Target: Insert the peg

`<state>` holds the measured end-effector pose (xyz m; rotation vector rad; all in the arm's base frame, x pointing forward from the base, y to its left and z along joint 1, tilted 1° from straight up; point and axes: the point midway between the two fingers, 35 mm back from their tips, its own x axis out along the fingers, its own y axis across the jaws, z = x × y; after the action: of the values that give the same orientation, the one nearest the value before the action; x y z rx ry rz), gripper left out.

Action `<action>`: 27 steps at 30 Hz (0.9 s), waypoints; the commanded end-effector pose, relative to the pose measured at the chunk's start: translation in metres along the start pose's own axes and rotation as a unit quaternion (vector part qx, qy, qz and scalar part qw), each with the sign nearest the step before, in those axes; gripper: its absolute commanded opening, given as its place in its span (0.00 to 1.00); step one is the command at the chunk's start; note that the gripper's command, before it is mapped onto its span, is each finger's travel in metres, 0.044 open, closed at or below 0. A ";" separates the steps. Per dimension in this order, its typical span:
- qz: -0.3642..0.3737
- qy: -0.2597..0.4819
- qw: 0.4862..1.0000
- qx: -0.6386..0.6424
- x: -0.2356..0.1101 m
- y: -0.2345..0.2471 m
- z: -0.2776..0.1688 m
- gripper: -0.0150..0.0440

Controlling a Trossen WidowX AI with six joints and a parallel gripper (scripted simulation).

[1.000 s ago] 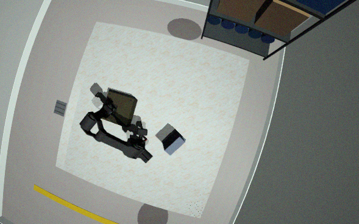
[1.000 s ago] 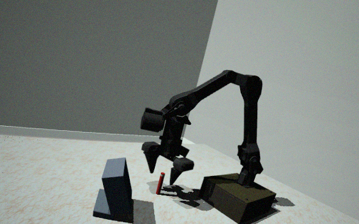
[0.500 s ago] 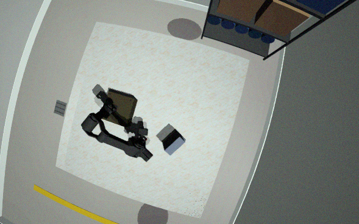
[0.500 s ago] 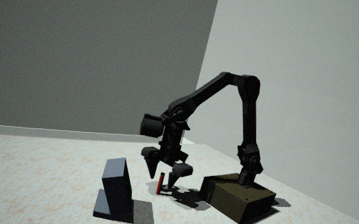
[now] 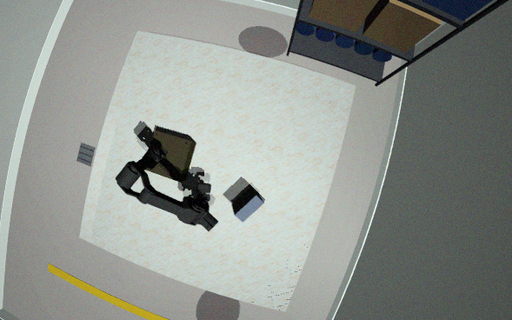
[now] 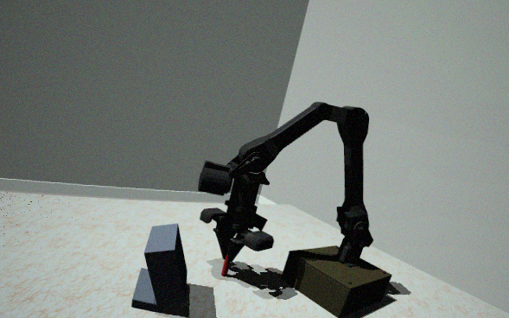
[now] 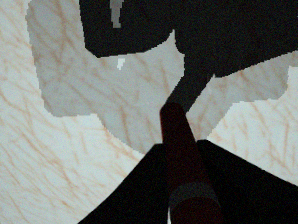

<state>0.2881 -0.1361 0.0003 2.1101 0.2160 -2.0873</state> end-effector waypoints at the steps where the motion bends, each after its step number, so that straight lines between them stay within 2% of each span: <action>1: 0.000 0.000 1.000 0.000 0.000 0.000 0.000 0.28; 7: 0.000 0.000 1.000 0.000 -0.008 0.001 -0.001 0.25; 21: 0.002 -0.001 1.000 0.002 -0.077 -0.001 -0.001 0.25; 27: 0.008 0.001 1.000 -0.005 -0.078 -0.002 -0.003 0.25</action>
<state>0.2886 -0.1326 0.0768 2.1080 0.2151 -2.0787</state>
